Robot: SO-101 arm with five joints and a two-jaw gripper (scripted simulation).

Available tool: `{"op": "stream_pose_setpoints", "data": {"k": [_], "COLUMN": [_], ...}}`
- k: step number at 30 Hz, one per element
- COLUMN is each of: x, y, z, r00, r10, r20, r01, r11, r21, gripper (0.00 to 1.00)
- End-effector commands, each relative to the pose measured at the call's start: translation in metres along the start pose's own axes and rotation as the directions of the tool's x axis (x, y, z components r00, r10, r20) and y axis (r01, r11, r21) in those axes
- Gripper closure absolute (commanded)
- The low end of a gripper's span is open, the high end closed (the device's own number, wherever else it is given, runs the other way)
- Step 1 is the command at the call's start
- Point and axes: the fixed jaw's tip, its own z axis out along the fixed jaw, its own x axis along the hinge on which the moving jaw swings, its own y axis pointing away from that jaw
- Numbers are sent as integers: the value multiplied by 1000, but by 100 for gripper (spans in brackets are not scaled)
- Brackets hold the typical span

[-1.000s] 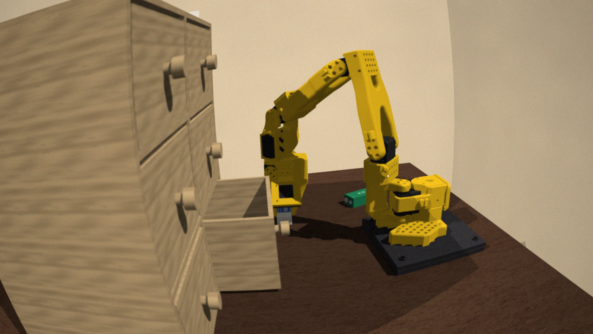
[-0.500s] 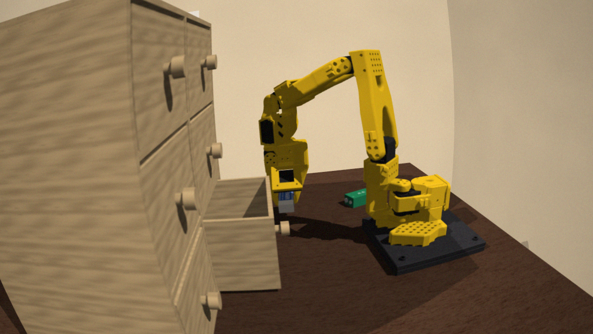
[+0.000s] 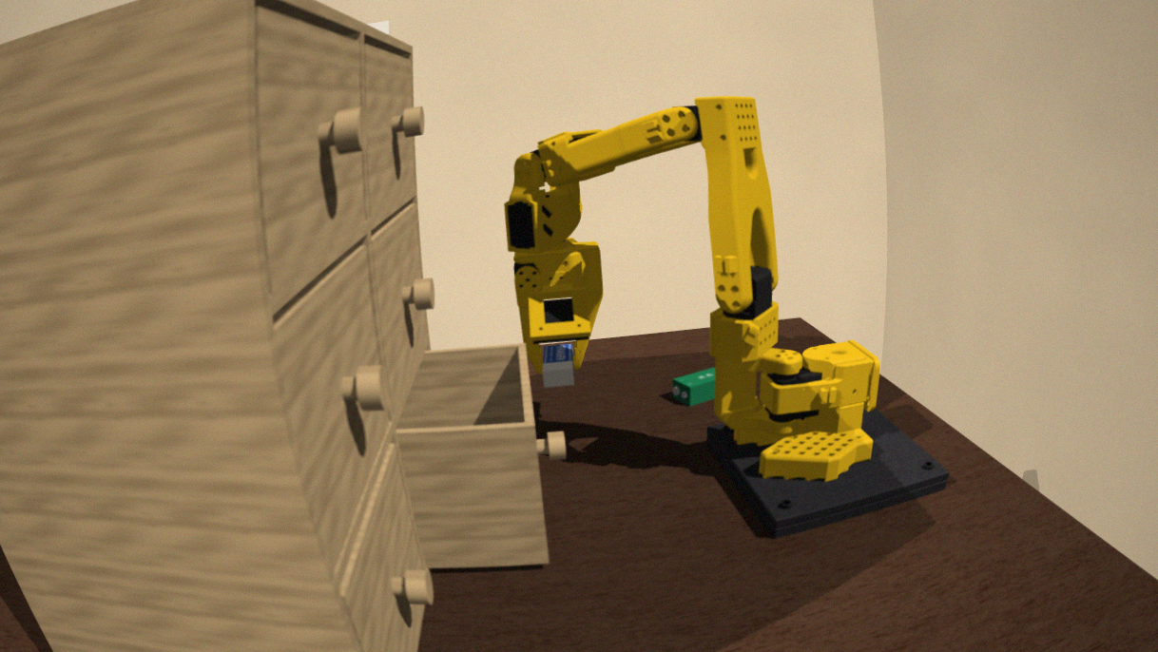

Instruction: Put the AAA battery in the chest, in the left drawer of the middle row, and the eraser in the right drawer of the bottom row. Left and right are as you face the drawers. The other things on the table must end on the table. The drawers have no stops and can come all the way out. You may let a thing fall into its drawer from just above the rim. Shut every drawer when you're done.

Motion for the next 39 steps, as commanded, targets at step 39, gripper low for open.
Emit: {"op": "stream_pose_setpoints", "data": {"k": [39], "x": [-31], "y": [5], "z": [-5], "r00": [603], "r10": [-798], "r20": [-20], "r01": [798], "r11": [603], "r21": [0], "gripper": [100]}}
